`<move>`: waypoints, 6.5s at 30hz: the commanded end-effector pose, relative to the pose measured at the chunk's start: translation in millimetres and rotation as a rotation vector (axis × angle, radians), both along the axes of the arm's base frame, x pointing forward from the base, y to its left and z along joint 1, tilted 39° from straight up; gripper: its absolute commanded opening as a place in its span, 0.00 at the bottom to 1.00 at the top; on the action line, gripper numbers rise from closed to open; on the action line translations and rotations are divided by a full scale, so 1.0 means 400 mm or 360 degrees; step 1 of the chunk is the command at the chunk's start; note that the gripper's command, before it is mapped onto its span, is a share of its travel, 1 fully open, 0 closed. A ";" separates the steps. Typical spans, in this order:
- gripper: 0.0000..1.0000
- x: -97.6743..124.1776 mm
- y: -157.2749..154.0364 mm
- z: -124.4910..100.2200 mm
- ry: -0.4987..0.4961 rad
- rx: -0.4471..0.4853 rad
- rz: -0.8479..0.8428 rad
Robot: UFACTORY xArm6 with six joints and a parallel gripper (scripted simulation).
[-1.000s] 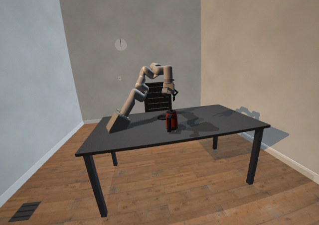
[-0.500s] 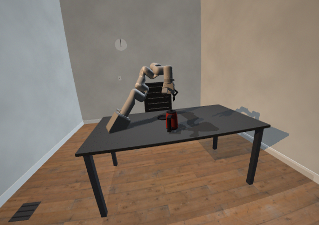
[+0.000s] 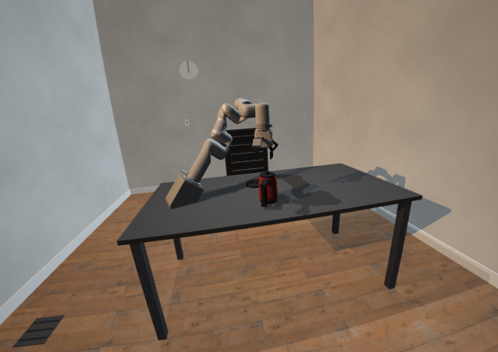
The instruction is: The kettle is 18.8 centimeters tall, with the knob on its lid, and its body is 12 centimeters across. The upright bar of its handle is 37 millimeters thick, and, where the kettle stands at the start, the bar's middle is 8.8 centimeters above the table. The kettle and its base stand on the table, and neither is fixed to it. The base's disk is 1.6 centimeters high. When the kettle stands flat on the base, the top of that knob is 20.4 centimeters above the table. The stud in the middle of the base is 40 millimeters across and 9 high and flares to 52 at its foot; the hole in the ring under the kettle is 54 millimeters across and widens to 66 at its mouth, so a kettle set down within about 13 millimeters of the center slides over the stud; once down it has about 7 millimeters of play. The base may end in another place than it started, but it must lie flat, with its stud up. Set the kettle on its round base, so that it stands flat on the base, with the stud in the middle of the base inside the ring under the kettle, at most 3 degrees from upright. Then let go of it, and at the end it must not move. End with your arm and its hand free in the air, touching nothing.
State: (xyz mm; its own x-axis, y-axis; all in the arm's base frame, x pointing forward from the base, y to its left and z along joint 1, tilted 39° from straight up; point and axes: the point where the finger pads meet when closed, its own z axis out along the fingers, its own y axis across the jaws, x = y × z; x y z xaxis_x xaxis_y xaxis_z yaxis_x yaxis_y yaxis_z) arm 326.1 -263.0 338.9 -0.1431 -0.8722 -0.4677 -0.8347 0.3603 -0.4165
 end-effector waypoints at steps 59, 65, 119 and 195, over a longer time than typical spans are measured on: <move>0.81 0.164 0.099 -0.236 -0.0003 -0.0005 -0.0002; 0.81 0.164 0.099 -0.236 -0.0003 -0.0005 -0.0002; 0.81 0.166 0.097 -0.235 -0.0003 -0.0005 -0.0002; 0.00 0.210 0.124 -0.298 -0.0003 -0.0005 -0.0002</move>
State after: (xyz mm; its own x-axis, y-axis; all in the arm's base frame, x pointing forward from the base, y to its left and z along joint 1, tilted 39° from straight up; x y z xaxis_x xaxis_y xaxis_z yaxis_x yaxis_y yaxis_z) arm 409.6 -212.5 218.2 -0.1435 -0.8726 -0.4669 -0.8348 0.3601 -0.4164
